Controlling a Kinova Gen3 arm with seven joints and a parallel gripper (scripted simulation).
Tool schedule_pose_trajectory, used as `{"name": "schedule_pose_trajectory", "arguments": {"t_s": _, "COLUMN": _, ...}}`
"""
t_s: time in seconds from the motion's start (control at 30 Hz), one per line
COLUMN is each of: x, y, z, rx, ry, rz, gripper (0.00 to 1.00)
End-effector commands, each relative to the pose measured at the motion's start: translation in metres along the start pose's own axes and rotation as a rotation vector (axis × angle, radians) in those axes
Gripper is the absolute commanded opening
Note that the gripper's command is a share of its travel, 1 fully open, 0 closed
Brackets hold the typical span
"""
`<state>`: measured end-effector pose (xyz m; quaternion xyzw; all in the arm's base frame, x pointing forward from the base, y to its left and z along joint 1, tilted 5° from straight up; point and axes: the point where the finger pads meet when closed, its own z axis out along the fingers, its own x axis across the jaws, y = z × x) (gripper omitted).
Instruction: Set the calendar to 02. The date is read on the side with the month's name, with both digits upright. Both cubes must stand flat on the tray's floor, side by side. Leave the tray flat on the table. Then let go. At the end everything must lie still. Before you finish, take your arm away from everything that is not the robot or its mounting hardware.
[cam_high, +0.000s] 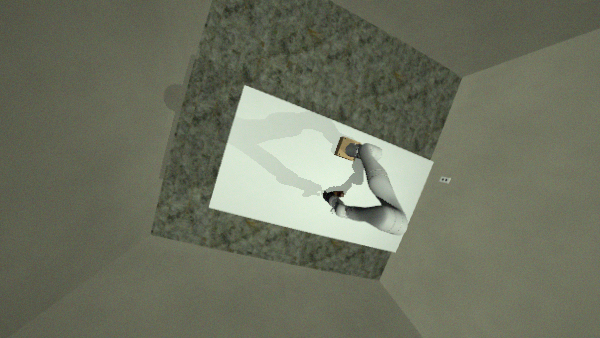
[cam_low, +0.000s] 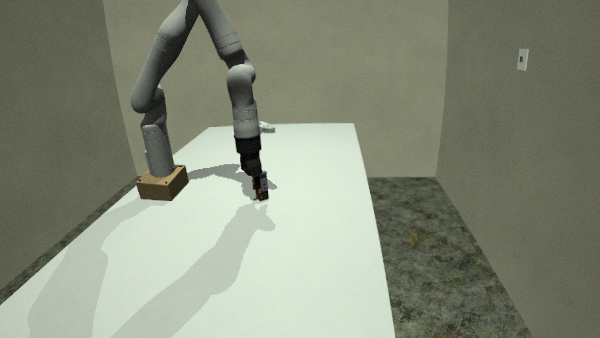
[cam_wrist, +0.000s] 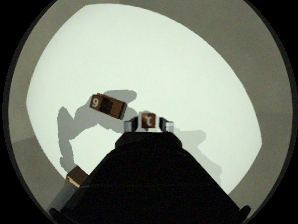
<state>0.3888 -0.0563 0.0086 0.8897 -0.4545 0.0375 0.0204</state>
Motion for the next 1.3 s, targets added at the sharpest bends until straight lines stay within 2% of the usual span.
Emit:
{"name": "schedule_pose_trajectory", "arguments": {"t_s": 0.0, "x": 0.0, "y": 0.0, "z": -0.001, "rx": 0.001, "ry": 0.001, "rz": 0.0, "gripper": 0.9}}
{"name": "schedule_pose_trajectory", "arguments": {"t_s": 0.3, "x": 0.0, "y": 0.0, "z": 0.001, "rx": 0.001, "ry": 0.001, "rz": 0.0, "gripper": 0.9}}
{"name": "schedule_pose_trajectory", "arguments": {"t_s": 0.93, "x": 0.0, "y": 0.0, "z": 0.027, "rx": 0.001, "ry": 0.001, "rz": 0.0, "gripper": 0.9}}
{"name": "schedule_pose_trajectory", "arguments": {"t_s": 1.27, "x": 0.0, "y": 0.0, "z": 0.029, "rx": 0.001, "ry": 0.001, "rz": 0.0, "gripper": 0.9}}
